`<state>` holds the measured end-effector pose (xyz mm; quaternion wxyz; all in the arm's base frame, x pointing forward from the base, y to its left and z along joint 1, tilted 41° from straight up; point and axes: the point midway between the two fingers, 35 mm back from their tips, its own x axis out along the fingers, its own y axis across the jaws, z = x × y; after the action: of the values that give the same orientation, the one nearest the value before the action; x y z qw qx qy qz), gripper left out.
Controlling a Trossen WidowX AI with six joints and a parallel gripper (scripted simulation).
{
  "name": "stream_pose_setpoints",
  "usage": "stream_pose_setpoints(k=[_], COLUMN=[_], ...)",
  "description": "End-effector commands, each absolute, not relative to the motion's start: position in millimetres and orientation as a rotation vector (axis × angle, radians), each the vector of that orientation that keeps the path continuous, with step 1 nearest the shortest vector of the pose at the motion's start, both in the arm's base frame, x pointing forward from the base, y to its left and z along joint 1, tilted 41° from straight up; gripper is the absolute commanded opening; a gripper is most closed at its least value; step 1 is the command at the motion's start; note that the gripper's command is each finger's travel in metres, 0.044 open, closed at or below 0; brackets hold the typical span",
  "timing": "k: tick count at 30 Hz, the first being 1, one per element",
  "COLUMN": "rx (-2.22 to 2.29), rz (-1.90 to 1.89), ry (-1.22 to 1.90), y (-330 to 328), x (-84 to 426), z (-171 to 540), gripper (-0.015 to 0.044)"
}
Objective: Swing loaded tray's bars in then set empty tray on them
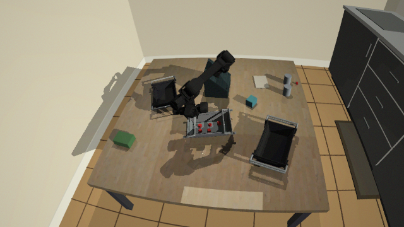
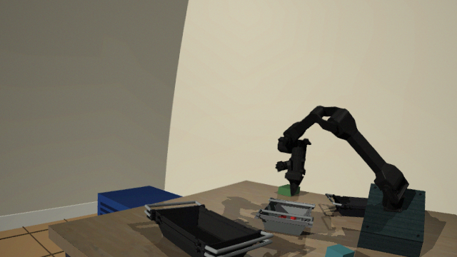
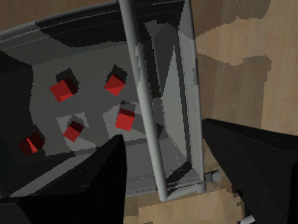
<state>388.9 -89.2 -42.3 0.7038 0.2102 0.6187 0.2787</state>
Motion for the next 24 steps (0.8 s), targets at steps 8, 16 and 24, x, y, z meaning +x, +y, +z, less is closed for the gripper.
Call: stream_pose_setpoints(k=[8, 16, 24], rx=[0.537, 0.436, 0.348], rz=[0.533, 0.550, 0.610], ry=[1.372, 1.365, 1.362], y=[-177.6, -224.2, -251.7], x=[373.4, 309.6, 191.2], z=[59.4, -36.8, -119.8], gripper=[0.0440, 0.0440, 0.0440])
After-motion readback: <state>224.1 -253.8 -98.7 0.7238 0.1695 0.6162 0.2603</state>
